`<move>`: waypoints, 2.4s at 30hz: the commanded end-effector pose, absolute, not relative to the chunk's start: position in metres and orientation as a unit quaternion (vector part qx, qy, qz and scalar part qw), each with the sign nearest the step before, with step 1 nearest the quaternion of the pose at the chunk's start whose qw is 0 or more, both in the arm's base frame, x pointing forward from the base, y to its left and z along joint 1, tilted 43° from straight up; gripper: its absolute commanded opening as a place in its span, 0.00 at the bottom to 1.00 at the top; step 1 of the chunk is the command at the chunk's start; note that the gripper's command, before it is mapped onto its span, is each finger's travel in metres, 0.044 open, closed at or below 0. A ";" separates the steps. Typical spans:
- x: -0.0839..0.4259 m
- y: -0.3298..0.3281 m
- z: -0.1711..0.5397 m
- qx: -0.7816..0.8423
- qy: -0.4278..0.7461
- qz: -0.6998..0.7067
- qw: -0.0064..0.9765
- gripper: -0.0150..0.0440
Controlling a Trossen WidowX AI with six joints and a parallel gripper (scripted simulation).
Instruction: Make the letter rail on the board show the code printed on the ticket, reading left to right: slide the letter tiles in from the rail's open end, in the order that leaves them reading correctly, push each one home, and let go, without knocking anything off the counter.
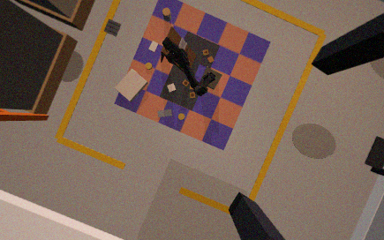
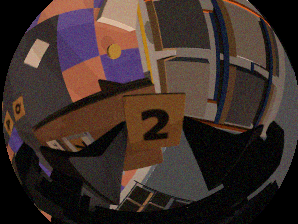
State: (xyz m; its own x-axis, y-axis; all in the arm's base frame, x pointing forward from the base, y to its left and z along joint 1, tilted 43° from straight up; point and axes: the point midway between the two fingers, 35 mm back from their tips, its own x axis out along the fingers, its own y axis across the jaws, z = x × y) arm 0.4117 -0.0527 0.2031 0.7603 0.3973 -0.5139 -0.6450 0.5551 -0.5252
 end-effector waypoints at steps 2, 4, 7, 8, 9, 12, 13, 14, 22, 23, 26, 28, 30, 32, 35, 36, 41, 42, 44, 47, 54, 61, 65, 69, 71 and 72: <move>0.413 -0.073 0.183 -0.314 0.205 0.292 0.880 0.25; 0.412 -0.079 0.178 -0.298 0.217 0.285 0.885 0.25; 0.411 -0.088 0.171 -0.275 0.234 0.277 0.890 0.25; 0.412 -0.090 0.168 -0.269 0.237 0.277 0.892 0.25; 0.412 -0.092 0.165 -0.262 0.240 0.277 0.893 0.25; 0.414 -0.100 0.154 -0.238 0.251 0.277 0.897 0.25; 0.415 -0.103 0.150 -0.228 0.255 0.277 0.898 0.25; 0.416 -0.106 0.146 -0.219 0.259 0.277 0.899 0.25; 0.418 -0.131 0.110 -0.141 0.287 0.278 0.906 0.25; 0.418 -0.134 0.105 -0.132 0.290 0.278 0.906 0.25; 0.418 -0.143 0.091 -0.101 0.299 0.277 0.908 0.25; 0.417 -0.149 0.082 -0.081 0.304 0.276 0.908 0.25; 0.416 -0.155 0.073 -0.060 0.309 0.275 0.908 0.25; 0.415 -0.160 0.063 -0.039 0.315 0.273 0.908 0.25; 0.412 -0.168 0.049 -0.006 0.322 0.270 0.907 0.25; 0.411 -0.171 0.044 0.004 0.324 0.268 0.907 0.25; 0.406 -0.184 0.021 0.059 0.334 0.262 0.903 0.25; 0.404 -0.186 0.016 0.070 0.336 0.260 0.903 0.25; 0.402 -0.191 0.006 0.092 0.339 0.257 0.900 0.25; 0.397 -0.197 -0.008 0.125 0.343 0.252 0.896 0.25; 0.385 -0.211 -0.040 0.197 0.345 0.240 0.886 0.25; 0.371 -0.223 -0.071 0.265 0.341 0.228 0.872 0.25; 0.364 -0.227 -0.085 0.296 0.338 0.222 0.865 0.25; 0.364 -0.228 -0.086 0.298 0.338 0.222 0.865 0.25; 0.367 -0.226 -0.088 0.298 0.338 0.222 0.865 0.25; 0.370 -0.223 -0.090 0.298 0.338 0.222 0.865 0.25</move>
State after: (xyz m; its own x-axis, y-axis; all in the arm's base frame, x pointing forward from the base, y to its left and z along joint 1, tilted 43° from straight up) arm 0.3648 -0.2279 -0.0859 0.6734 0.5793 -0.4593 -0.1821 0.7321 0.6565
